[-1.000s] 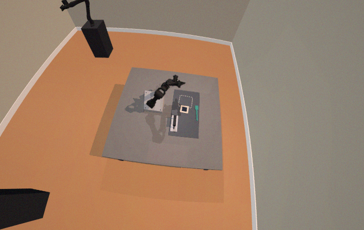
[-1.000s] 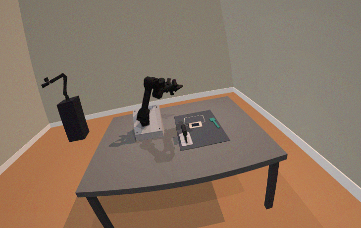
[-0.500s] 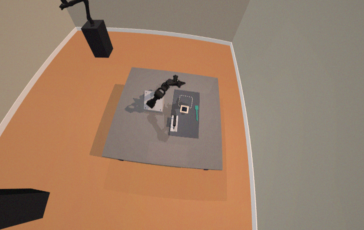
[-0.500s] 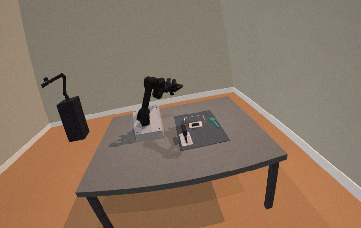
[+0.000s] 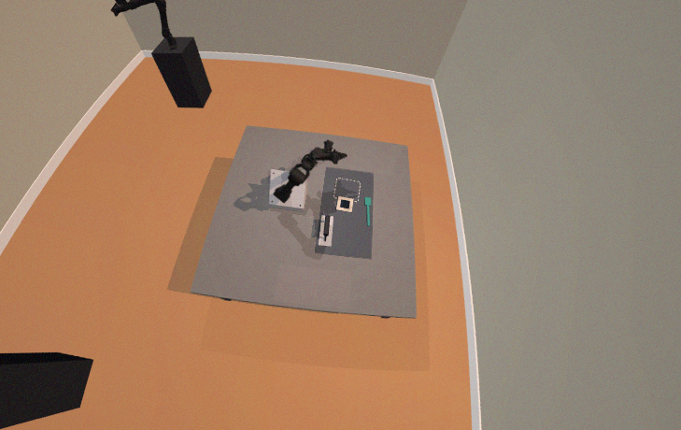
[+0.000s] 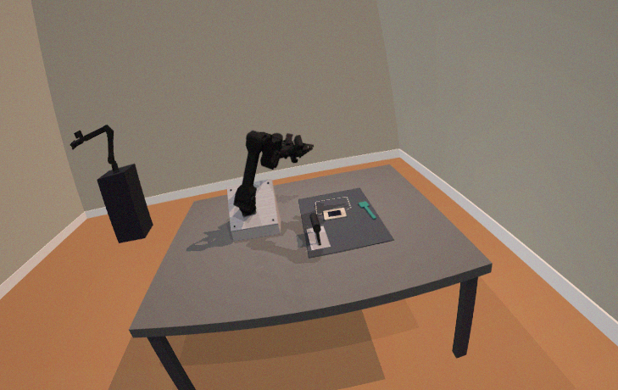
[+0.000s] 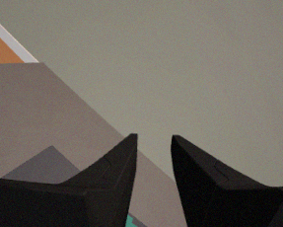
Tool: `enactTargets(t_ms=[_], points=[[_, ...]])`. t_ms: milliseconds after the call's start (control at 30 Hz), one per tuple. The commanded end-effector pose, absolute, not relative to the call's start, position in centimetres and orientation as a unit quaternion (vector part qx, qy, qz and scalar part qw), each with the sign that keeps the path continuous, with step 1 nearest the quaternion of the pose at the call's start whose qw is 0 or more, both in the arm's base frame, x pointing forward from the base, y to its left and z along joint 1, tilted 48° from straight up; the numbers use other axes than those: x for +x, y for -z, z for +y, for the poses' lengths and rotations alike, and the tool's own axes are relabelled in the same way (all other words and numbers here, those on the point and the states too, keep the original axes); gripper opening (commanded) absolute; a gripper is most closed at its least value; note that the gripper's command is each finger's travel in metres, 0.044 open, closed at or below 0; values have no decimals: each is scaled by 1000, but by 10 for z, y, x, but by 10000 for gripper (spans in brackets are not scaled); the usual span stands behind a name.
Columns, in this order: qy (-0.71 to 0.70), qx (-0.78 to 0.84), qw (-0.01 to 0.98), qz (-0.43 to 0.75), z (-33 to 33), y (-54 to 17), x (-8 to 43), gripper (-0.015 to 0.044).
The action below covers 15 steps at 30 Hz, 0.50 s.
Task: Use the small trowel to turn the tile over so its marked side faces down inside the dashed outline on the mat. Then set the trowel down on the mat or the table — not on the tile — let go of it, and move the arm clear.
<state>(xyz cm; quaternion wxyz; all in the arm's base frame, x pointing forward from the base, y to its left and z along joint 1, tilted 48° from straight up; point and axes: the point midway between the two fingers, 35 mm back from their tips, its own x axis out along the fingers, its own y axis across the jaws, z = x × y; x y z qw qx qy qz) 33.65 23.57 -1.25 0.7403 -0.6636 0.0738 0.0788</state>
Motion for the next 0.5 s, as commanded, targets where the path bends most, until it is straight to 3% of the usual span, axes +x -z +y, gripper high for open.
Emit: enactTargets(t_ms=[0, 33, 167, 467], points=[[-79, -664, 740, 74, 236, 12, 336, 100], [-79, -664, 740, 74, 236, 12, 336, 100], [-79, -664, 740, 74, 236, 12, 336, 0], [-79, -664, 740, 74, 236, 12, 336, 0]])
